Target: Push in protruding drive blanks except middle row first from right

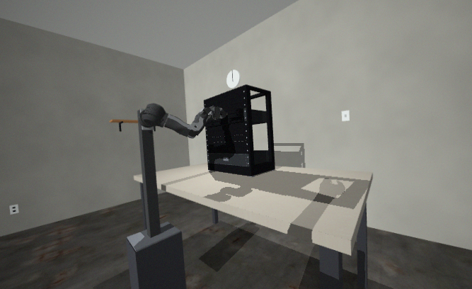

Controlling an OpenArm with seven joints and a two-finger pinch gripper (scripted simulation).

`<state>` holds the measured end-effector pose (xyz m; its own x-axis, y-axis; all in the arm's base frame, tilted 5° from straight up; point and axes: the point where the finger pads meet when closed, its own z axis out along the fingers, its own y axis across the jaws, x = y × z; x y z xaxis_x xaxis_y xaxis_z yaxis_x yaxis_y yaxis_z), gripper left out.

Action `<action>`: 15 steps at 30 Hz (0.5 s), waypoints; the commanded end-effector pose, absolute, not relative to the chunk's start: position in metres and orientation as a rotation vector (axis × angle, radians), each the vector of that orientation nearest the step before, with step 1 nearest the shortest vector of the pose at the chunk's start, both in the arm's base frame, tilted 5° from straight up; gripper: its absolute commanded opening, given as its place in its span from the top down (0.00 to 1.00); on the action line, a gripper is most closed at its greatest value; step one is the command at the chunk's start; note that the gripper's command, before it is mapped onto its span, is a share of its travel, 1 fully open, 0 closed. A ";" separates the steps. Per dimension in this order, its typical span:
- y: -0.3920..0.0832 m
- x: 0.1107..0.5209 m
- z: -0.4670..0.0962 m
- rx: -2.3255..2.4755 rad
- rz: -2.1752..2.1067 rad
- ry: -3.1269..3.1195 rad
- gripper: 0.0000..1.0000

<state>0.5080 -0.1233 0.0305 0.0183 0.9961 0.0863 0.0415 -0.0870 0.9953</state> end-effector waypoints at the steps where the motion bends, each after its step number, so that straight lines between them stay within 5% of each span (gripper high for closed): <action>1: -0.123 0.508 0.039 1.291 1.254 1.169 1.00; 15: -0.123 0.510 0.041 1.292 1.253 1.170 1.00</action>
<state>0.5100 -0.1233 0.0306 0.0187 0.9960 0.0874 0.0497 -0.0882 0.9949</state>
